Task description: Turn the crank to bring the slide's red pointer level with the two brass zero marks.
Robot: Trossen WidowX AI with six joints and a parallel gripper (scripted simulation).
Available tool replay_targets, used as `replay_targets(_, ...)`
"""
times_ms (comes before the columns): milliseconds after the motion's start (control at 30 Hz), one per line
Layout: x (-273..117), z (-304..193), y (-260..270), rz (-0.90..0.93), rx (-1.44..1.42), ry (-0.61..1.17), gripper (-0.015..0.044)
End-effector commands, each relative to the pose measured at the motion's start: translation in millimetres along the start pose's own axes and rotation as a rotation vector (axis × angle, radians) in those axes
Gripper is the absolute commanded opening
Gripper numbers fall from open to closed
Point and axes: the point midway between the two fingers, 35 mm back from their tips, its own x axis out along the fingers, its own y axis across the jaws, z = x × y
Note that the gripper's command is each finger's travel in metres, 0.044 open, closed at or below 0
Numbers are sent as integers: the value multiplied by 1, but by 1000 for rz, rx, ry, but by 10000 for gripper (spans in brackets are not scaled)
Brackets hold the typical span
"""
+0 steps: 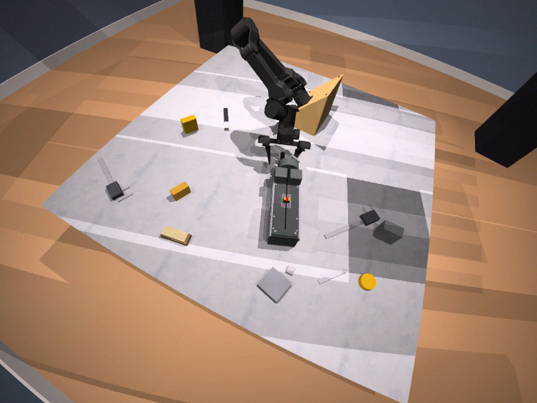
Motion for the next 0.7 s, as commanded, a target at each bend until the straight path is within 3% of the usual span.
replay_targets(0,0,-1,1,6,-4,-3,335)
replay_targets(433,0,-1,1,6,-4,-3,0)
replay_targets(667,0,-2,1,6,-4,-3,0)
